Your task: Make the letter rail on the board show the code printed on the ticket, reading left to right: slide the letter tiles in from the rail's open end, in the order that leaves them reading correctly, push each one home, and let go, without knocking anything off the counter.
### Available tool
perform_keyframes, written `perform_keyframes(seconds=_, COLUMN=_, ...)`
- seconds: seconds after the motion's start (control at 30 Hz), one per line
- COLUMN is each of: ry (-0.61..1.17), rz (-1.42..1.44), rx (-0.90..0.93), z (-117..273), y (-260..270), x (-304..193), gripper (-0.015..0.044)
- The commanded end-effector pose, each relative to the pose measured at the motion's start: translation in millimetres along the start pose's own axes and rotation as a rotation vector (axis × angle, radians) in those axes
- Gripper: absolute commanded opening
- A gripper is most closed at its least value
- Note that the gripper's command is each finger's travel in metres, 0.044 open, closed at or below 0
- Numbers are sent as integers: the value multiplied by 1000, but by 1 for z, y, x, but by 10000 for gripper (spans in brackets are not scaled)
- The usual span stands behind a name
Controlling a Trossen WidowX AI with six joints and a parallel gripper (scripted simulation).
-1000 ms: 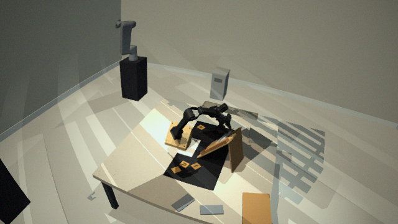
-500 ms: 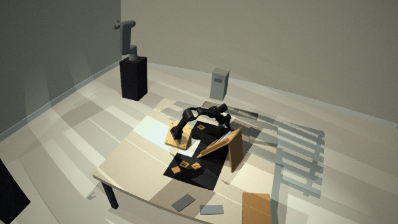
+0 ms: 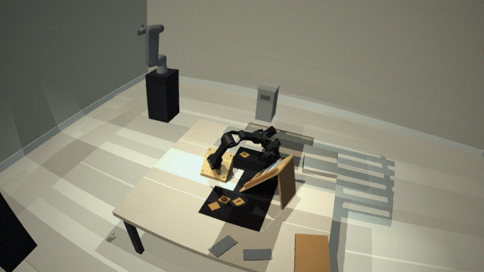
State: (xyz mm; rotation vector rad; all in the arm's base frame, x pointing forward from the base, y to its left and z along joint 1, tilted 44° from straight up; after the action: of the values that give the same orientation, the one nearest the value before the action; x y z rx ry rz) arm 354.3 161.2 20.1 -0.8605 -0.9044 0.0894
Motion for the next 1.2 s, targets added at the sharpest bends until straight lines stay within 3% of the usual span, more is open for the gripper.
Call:
perform_keyframes(seconds=0.0, ry=3, rz=5, rx=3, z=0, y=-2, x=-2, gripper=0)
perform_keyframes(seconds=1.17, ry=3, rz=7, rx=3, z=0, y=-20, x=-3, gripper=0)
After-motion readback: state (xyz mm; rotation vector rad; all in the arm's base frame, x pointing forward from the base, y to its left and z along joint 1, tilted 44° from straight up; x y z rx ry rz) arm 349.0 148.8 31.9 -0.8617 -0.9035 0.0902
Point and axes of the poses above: the point midway between the two fingers, 35 mm back from their tips, its own z axis back along the fingers, its own y axis across the jaws, x = y × z, the point moved 4 cm from there along z, back along the fingers, and after that the axes turned 3 degrees about z, right-handed, at the moved point
